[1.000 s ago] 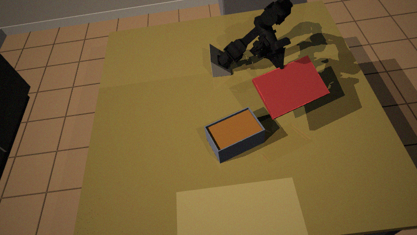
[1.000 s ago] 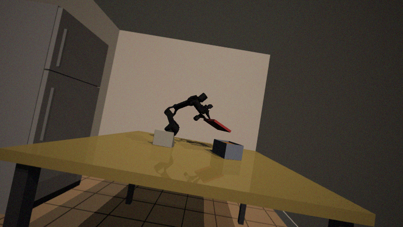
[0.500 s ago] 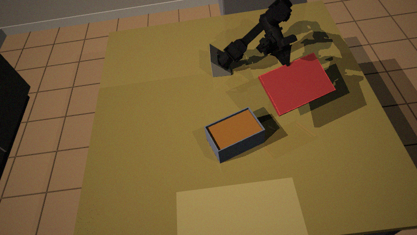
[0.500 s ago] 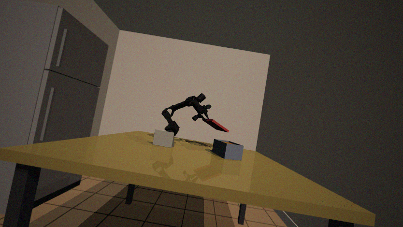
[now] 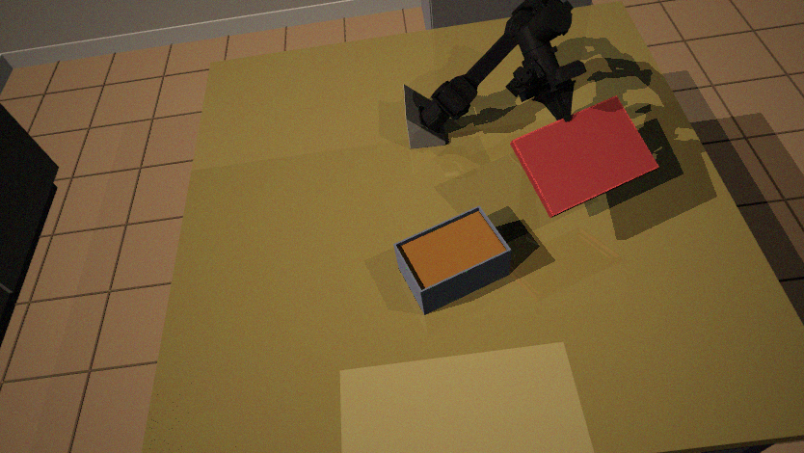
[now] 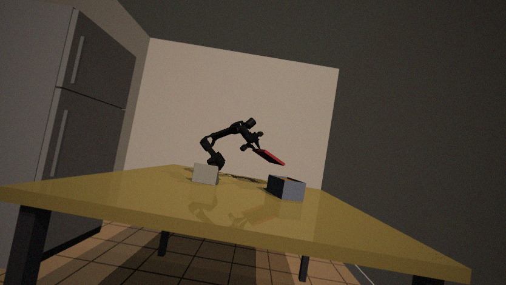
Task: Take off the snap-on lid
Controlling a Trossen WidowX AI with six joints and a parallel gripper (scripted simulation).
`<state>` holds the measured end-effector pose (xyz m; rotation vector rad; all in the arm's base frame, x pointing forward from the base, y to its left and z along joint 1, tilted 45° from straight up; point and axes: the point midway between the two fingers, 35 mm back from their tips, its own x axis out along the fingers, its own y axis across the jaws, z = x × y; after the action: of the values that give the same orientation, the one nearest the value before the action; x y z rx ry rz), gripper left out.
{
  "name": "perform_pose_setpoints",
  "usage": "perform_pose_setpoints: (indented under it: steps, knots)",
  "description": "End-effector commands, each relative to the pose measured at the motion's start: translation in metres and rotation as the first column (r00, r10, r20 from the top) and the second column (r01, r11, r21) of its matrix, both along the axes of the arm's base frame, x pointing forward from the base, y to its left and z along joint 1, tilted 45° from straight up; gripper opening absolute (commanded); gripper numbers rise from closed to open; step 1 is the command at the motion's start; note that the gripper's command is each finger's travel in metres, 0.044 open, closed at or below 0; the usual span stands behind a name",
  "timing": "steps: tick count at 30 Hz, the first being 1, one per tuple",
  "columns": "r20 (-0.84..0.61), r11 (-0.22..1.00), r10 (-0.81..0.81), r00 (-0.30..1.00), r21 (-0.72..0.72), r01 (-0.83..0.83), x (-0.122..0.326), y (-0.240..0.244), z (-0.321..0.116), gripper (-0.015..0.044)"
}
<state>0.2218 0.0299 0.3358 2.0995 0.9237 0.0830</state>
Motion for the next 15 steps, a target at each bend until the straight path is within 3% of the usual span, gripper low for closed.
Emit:
perform_pose_setpoints:
  steps: [1, 15]
  knots:
    - [0.007, 1.0, -0.008, 1.0, -0.006, 0.008, -0.003, 0.005, 0.007, 0.0]
    - [0.007, 1.0, -0.008, 1.0, -0.006, 0.008, -0.003, 0.009, 0.0, 0.0]
